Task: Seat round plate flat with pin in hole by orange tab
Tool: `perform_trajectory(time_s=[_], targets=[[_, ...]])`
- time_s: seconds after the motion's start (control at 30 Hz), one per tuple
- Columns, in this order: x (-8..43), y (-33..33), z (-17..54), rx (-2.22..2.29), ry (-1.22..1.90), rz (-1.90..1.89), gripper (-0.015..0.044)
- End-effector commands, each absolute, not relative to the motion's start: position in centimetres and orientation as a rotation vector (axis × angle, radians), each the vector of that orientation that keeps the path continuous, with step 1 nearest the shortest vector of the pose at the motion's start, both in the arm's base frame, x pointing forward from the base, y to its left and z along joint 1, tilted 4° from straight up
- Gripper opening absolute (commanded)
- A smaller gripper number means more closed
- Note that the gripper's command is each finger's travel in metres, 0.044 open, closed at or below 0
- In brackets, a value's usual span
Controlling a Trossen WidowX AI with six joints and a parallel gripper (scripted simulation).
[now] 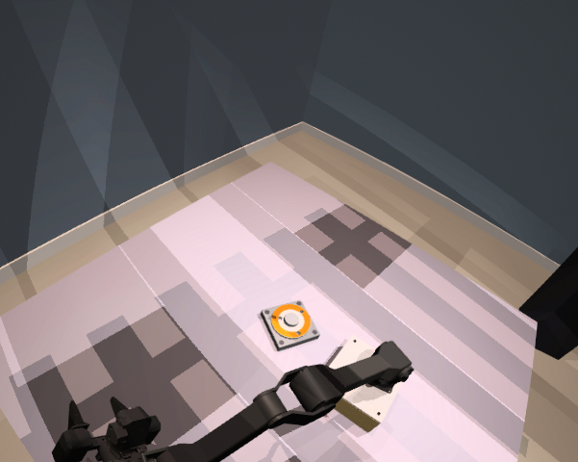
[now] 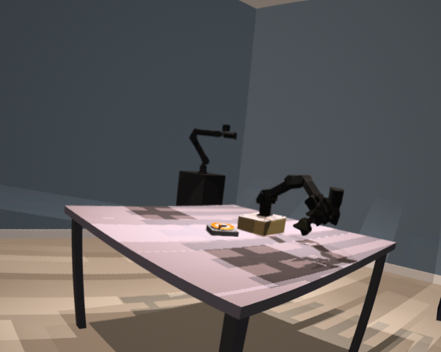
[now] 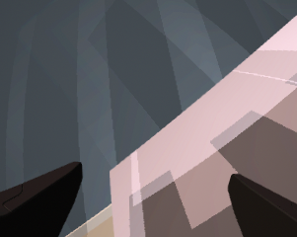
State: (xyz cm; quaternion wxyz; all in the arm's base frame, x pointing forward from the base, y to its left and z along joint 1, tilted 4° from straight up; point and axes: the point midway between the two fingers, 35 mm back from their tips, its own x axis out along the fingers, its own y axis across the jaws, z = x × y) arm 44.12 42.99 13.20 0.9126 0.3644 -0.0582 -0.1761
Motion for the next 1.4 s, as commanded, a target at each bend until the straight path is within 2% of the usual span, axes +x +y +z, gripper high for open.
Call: perform_trajectory(time_s=[0.0, 0.1, 0.3, 0.47, 0.6, 0.77, 0.83, 0.93, 1.23, 1.37], targets=[[44.5, 42.7, 13.3, 0.737, -0.113, -0.363, 0.0374], [48.7, 38.1, 13.9, 0.543, -0.008, -0.365, 0.0295], [51.6, 33.1, 13.9, 0.373, 0.118, -0.370, 0.0138], [53.7, 23.5, 12.8, 0.139, 0.378, -0.374, 0.0006], [53.0, 17.9, 11.8, 0.043, 0.545, -0.369, 0.0000], [49.1, 9.3, 9.9, -0.051, 0.844, -0.339, 0.0000], [48.1, 8.1, 9.6, -0.057, 0.892, -0.331, 0.0000], [43.3, 3.8, 8.5, -0.055, 1.091, -0.290, 0.0000], [31.3, -1.7, 7.3, 0.091, 1.470, -0.159, 0.0000], [31.4, -2.2, 7.3, 0.097, 1.478, -0.155, 0.0000]])
